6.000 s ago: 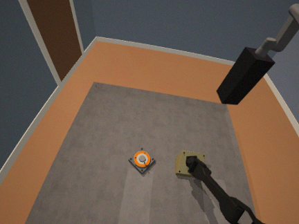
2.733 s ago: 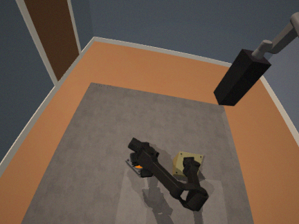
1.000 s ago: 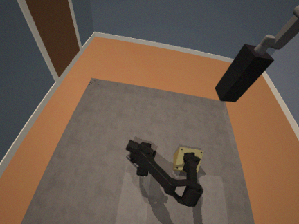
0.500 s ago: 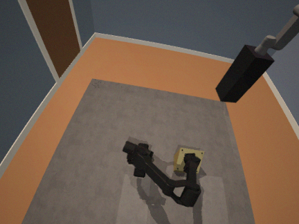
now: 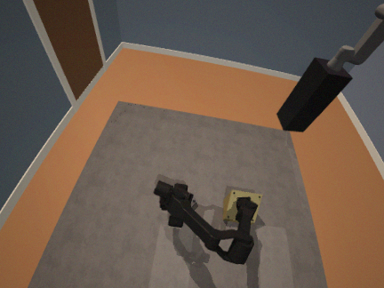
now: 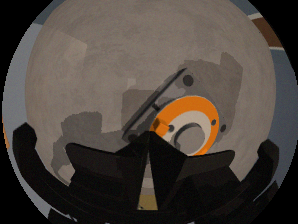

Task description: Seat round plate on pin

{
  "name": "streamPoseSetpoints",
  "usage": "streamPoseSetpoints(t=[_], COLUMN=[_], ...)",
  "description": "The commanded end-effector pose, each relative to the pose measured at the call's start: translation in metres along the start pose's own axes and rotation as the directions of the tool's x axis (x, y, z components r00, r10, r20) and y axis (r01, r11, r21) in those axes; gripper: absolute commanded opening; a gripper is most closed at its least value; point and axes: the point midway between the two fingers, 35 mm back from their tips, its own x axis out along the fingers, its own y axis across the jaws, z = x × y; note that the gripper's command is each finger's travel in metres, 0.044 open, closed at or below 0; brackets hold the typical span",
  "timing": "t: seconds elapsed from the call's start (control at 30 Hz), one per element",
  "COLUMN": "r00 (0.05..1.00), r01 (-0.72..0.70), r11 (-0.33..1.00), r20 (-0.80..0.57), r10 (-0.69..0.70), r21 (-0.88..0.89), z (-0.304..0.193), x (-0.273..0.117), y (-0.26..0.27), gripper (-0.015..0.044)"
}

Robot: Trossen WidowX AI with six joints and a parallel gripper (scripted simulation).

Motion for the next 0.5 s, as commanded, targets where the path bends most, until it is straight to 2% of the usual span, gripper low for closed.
streamPoseSetpoints(t=[0.0, 0.47], r00=[1.000, 1.000], r01=[-0.005, -0.005], r11=[1.000, 1.000], r20=[-0.001, -0.001], r10=[0.005, 0.005], r21=[0.006, 0.006], z=[0.0039, 0.0111], x=[0.0011, 0.0011], y=[-0.0013, -0.0037], gripper=[0.0000, 0.0000])
